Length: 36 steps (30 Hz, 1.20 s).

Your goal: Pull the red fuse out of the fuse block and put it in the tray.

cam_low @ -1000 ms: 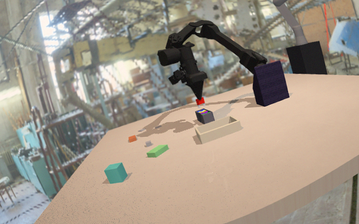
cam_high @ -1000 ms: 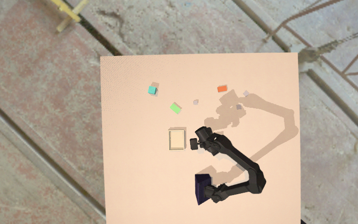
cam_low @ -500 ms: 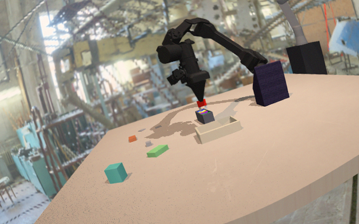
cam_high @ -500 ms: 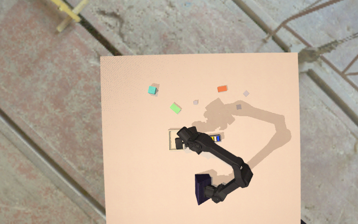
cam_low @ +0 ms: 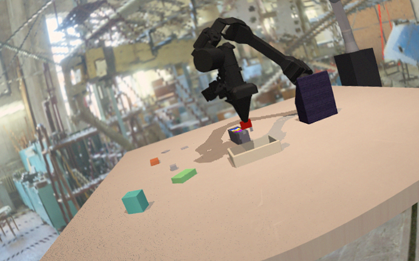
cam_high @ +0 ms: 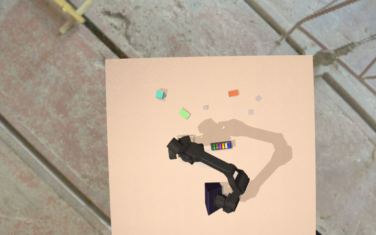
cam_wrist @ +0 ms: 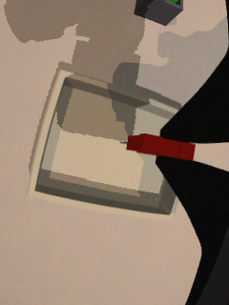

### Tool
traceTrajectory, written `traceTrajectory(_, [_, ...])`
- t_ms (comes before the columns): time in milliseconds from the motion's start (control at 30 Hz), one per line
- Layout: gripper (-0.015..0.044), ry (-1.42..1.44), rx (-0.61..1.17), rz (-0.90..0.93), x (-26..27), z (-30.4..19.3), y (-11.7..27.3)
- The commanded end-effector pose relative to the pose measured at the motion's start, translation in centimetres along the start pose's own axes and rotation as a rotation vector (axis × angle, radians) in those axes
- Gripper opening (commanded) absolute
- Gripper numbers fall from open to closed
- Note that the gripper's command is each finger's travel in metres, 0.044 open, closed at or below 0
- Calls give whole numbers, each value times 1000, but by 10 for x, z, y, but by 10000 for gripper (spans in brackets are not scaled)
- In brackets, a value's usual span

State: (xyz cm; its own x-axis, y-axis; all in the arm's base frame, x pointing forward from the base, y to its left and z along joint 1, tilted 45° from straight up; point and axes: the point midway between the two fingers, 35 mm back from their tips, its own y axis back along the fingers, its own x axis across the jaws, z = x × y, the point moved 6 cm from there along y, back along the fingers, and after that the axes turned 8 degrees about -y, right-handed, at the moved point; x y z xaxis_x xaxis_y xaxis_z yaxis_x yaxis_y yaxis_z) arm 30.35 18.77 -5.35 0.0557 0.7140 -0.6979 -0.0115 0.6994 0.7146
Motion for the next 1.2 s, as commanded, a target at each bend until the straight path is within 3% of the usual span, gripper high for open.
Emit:
traceTrajectory(0, [0, -9, 1, 2, 6, -1, 0])
traceTrajectory(933, [0, -10, 0, 1, 6, -1, -40])
traceTrajectory(1167, [184, -15, 2, 4, 6, -1, -37])
